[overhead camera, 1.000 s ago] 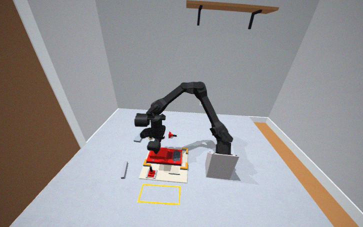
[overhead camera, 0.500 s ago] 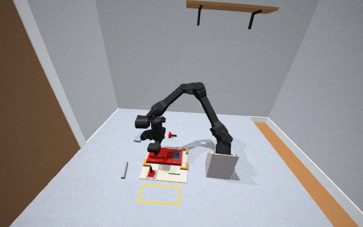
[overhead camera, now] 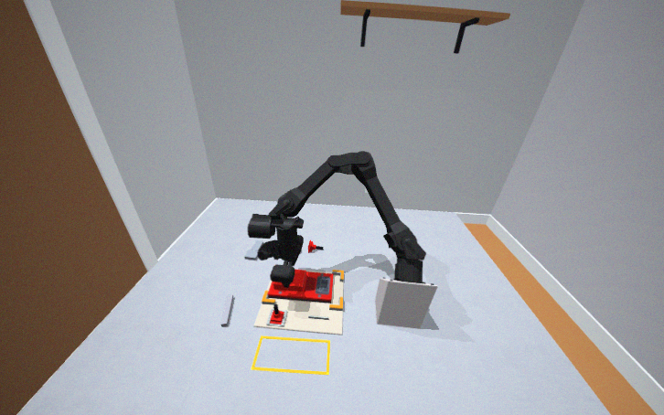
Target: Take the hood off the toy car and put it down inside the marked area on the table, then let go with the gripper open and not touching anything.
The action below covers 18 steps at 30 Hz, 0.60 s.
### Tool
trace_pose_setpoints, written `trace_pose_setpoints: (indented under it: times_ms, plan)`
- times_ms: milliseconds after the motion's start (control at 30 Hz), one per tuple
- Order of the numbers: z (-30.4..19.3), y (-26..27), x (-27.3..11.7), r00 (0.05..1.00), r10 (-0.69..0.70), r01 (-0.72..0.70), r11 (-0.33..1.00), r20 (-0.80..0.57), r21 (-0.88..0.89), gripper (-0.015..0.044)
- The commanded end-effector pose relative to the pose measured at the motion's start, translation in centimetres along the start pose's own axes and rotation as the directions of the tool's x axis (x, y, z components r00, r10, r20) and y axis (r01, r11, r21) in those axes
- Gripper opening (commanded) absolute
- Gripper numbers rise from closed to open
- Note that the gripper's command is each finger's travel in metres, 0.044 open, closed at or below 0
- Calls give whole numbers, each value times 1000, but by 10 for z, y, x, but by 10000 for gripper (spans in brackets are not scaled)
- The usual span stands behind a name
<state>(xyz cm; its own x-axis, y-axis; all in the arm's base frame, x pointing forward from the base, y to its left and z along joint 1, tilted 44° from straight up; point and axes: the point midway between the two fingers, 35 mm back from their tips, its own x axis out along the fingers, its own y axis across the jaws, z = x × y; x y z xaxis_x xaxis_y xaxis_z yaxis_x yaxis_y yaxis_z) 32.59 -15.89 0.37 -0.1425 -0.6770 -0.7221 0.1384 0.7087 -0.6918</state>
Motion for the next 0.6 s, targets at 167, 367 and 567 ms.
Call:
trace_pose_setpoints:
  times_ms: [167, 367, 567]
  plan:
    - [0, 0, 4, 1000, -6, 6, 1000, 1, -6, 440]
    - [0, 0, 7, 1000, -6, 6, 1000, 1, -6, 440]
    - [0, -1, 10, 1000, -6, 6, 1000, 1, -6, 440]
